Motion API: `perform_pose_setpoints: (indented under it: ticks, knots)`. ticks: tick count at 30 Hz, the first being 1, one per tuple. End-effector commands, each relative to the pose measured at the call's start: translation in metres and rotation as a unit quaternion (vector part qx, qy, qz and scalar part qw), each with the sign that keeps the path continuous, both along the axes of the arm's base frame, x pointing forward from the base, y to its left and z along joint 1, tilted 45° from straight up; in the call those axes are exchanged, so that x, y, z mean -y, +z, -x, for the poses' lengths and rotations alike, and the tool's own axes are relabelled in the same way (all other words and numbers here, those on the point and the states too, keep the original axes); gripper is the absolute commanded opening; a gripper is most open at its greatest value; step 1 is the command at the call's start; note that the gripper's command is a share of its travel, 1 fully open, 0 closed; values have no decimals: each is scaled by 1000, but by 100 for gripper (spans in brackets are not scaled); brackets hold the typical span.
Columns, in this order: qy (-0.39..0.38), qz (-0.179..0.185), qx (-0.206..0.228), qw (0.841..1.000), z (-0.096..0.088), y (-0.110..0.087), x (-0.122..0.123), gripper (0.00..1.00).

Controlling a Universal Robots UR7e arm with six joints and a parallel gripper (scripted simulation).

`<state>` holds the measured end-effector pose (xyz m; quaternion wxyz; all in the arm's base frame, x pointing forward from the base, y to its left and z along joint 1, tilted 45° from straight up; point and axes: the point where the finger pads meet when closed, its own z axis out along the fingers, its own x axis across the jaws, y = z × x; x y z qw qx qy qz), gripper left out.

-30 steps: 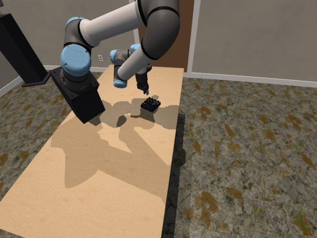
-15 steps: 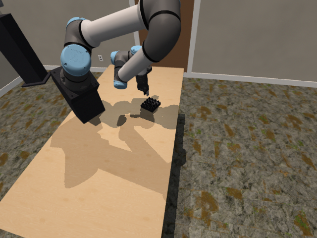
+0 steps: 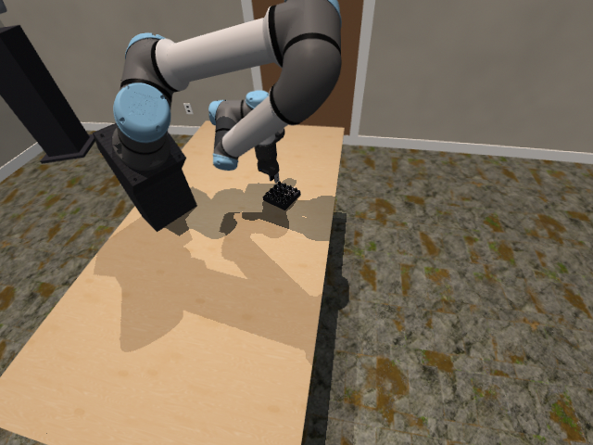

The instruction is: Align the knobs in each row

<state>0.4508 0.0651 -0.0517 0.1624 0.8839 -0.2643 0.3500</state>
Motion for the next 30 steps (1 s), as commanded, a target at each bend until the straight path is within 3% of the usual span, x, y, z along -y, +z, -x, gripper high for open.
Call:
perform_pose_setpoints:
  ticks: [1, 30]
  knots:
    - [0, 0, 1, 1000, -4, -4, 3, 46]
    - [0, 0, 1, 1000, -10, -12, 7, 46]
